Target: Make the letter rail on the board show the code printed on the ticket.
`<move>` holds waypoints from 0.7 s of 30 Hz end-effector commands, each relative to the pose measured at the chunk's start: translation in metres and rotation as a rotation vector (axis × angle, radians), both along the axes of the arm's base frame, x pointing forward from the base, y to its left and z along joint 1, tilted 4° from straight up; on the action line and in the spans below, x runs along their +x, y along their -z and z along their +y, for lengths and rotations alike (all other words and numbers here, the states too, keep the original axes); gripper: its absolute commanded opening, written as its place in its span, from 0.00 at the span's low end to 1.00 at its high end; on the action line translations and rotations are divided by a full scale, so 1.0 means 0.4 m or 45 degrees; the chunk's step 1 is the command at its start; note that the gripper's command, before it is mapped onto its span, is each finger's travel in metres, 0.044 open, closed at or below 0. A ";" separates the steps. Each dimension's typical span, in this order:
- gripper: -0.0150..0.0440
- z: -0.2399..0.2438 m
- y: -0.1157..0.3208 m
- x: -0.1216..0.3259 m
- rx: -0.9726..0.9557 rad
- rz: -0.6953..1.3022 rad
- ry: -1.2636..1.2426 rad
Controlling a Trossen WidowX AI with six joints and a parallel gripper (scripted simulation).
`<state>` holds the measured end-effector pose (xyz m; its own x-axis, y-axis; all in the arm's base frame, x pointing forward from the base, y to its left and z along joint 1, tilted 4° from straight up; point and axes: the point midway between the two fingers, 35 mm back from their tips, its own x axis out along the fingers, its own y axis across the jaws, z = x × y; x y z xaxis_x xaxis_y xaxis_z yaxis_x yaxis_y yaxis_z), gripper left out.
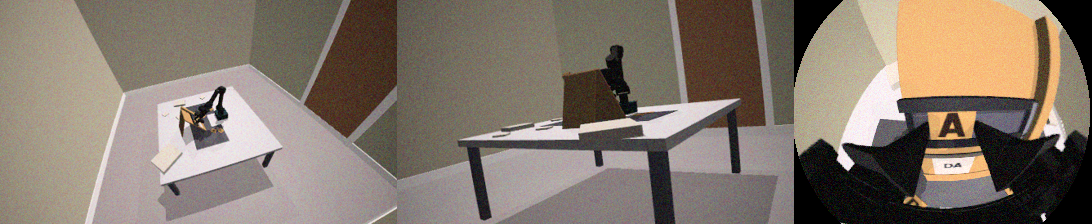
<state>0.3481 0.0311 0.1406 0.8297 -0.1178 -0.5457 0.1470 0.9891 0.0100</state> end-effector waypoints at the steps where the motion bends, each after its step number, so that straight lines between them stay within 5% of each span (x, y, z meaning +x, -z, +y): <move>1: 0.25 -0.004 -0.001 -0.001 -0.001 -0.002 -0.005; 21: 0.25 -0.032 0.000 -0.005 -0.003 -0.002 -0.005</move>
<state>0.3465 0.0193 0.1402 0.8297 -0.1185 -0.5456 0.1470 0.9891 0.0088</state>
